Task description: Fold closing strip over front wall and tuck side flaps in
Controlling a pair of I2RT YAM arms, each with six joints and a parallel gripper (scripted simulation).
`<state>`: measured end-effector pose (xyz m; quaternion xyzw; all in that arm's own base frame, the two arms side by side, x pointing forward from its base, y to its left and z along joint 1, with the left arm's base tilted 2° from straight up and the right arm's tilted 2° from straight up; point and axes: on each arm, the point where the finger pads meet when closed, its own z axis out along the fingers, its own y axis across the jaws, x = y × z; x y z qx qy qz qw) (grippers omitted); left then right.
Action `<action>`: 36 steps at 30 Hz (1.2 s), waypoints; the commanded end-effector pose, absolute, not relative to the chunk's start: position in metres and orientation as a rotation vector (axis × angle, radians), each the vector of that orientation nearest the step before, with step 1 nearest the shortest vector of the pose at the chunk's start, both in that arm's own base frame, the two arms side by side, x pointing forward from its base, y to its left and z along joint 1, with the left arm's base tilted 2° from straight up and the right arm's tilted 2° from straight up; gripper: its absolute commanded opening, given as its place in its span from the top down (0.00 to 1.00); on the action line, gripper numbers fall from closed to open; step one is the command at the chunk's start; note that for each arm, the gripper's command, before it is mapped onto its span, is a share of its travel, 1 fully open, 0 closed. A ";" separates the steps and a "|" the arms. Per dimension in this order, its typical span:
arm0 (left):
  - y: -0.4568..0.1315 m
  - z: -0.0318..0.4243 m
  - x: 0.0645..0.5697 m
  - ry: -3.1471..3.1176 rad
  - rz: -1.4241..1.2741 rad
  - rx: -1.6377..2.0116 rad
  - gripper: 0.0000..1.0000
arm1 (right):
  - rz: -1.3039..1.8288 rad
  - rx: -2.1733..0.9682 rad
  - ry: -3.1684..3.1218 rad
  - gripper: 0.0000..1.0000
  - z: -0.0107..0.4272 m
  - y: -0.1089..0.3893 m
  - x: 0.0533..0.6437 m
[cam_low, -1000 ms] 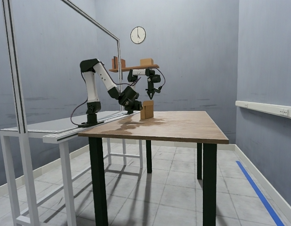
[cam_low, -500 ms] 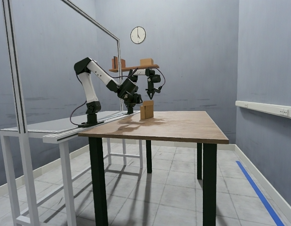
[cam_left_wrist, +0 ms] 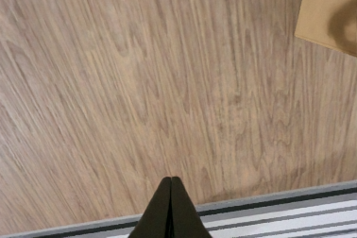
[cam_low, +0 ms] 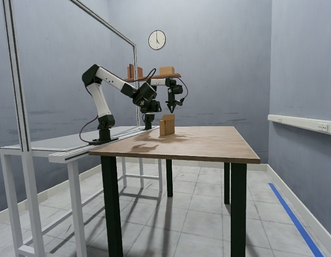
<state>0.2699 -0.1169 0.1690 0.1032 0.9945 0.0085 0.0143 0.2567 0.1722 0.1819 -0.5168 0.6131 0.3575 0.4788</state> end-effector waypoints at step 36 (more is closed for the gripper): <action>-0.119 0.174 0.271 3.072 0.010 0.338 0.99 | 0.650 -0.975 2.127 0.99 0.182 0.173 0.252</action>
